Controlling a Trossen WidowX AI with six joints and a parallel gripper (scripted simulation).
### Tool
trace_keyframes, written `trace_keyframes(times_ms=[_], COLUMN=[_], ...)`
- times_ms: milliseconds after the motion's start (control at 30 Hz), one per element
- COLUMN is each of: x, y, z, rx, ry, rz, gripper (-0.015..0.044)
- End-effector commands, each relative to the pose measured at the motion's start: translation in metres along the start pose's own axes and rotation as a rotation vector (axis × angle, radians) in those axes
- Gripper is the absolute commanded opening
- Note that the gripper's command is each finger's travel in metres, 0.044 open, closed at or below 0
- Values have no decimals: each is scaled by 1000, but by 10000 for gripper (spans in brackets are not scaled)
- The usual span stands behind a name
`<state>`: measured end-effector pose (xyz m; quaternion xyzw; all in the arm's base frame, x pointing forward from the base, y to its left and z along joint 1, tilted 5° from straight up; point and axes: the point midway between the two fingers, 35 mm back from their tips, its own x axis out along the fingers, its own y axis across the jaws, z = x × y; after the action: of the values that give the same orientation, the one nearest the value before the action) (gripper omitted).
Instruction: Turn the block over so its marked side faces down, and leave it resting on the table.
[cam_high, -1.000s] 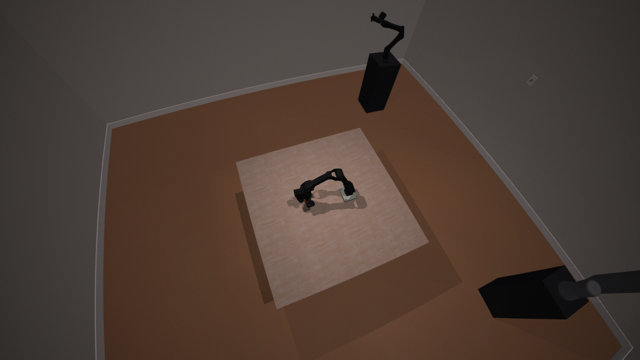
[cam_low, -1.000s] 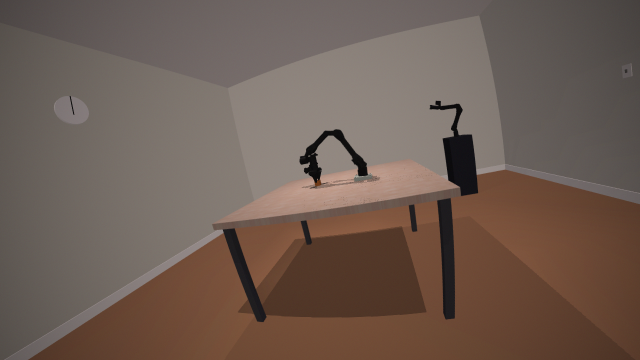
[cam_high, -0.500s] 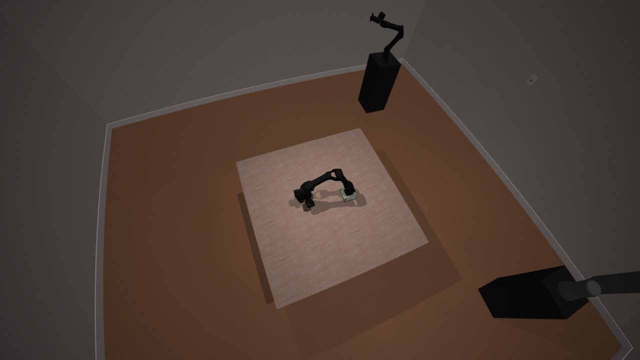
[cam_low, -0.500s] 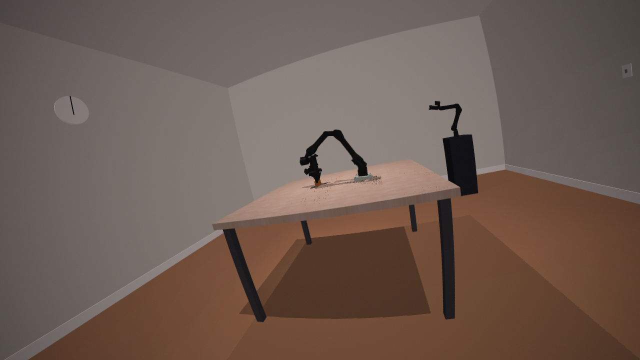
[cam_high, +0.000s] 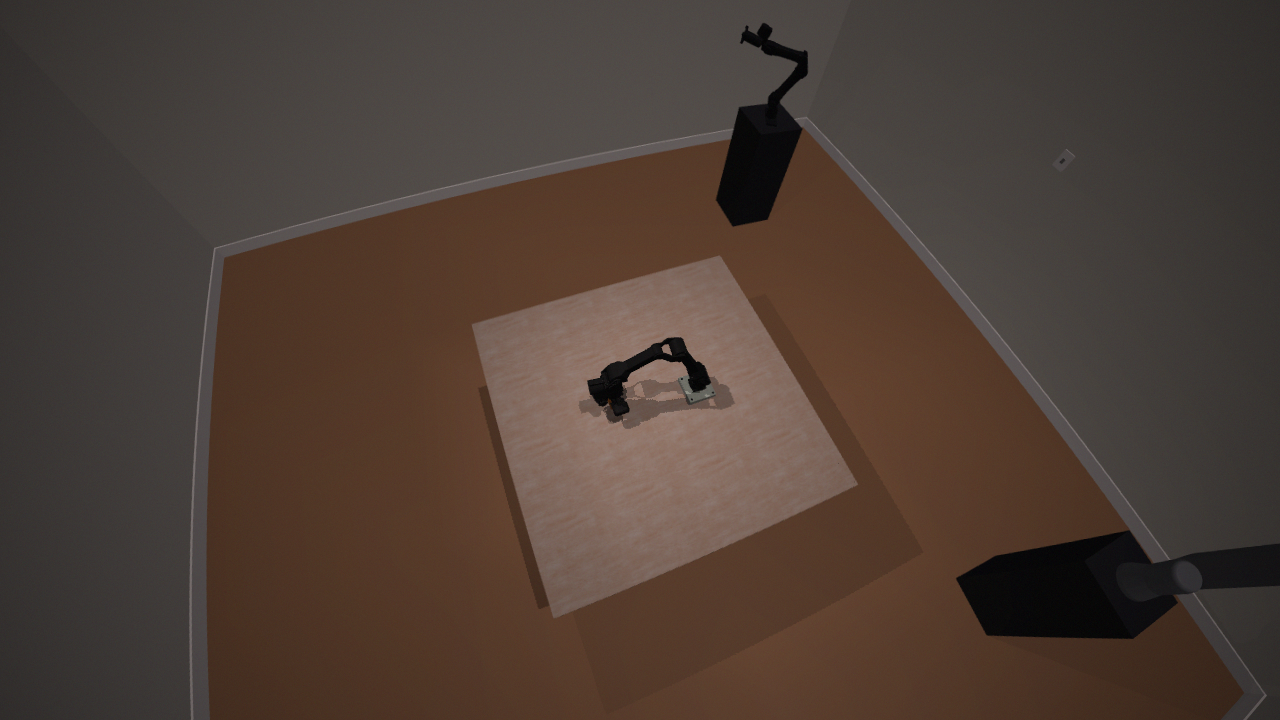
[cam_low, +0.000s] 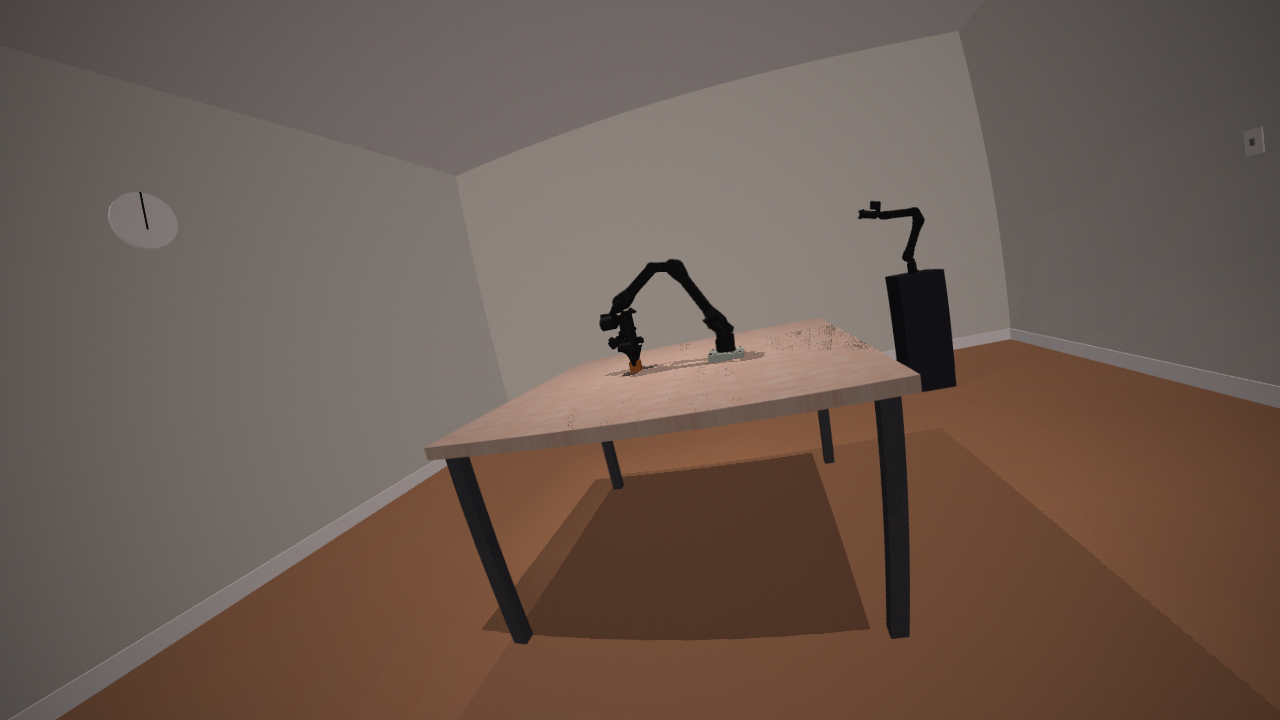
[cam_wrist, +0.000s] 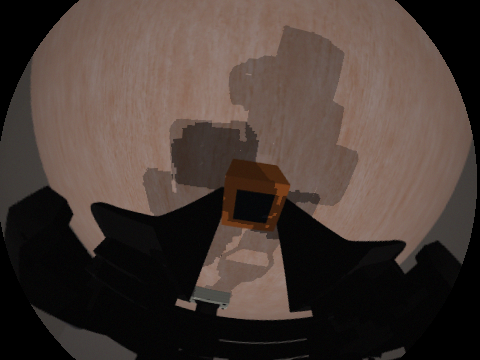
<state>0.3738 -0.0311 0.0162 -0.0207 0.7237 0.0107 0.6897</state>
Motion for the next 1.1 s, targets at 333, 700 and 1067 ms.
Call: trace_keyframes(times_ms=[333,700,1067], x=[-30,-24,-20], y=[0,0,0], z=[1,3,2], rx=[4,8,8], ry=[-4,-157,-320], rz=[3,6,6], gripper=[0,0,0])
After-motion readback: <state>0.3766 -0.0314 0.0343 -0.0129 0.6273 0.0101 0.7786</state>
